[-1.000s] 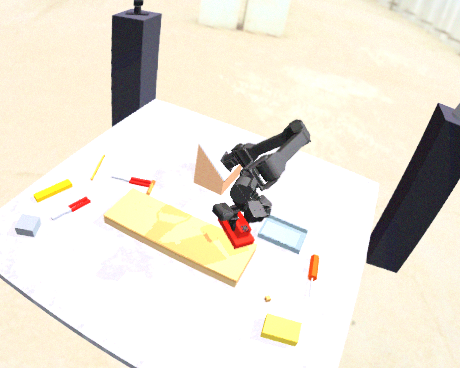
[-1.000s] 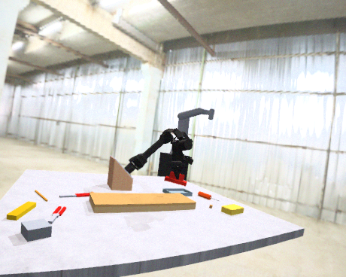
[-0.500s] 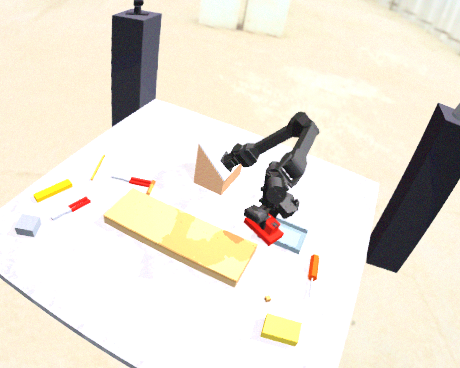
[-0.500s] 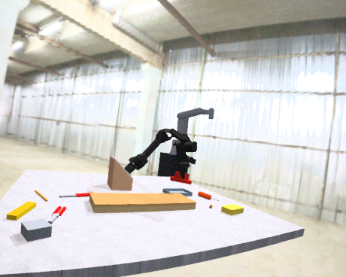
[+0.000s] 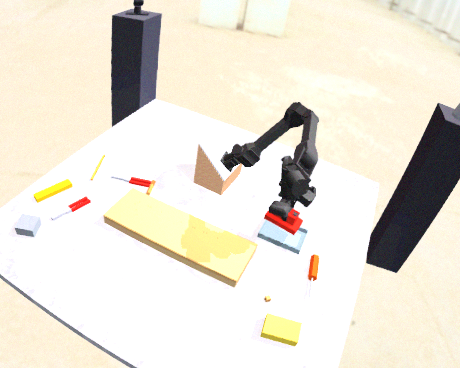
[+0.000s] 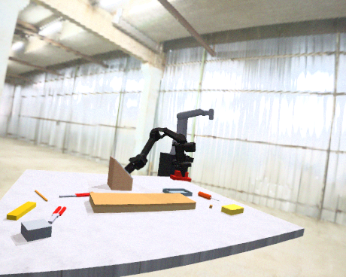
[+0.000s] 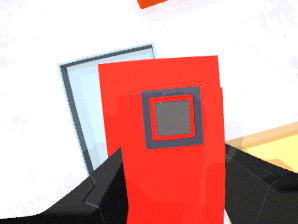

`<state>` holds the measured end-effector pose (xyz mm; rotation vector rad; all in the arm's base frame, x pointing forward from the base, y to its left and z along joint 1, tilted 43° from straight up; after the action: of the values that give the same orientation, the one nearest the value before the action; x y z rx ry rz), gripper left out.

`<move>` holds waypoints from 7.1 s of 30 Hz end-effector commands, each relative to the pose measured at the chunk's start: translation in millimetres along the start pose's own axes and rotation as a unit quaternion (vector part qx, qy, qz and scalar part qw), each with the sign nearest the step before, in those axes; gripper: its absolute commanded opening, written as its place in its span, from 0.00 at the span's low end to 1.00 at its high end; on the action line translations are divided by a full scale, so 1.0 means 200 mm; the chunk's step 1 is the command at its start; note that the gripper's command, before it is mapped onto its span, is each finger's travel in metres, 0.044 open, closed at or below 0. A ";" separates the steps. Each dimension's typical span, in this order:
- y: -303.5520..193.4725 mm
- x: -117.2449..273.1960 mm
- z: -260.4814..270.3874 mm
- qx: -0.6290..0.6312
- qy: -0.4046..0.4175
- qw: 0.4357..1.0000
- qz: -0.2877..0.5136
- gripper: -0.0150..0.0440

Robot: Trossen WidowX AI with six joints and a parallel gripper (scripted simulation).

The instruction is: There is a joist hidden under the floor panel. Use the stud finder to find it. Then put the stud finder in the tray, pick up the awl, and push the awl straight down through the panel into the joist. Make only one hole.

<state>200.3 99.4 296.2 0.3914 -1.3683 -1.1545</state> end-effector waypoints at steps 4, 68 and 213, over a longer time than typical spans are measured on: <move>-0.02 0.01 0.17 0.053 0.025 0.998 -0.015 0.25; -0.12 -0.43 0.16 0.058 0.029 0.998 -0.018 0.25; -2.33 0.10 -1.19 -0.541 -0.080 0.828 0.123 0.25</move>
<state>216.6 -201.7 -131.7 -0.6922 -0.6483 -1.5519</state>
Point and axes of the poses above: the point midway between the two fingers, 35 mm back from their tips, its own x axis back along the fingers, its own z axis across the jaws, y = z × x, the point moved 7 cm from there along x, back along the fingers, and after that the axes turned 15 degrees about -x, right-handed, at the moved point
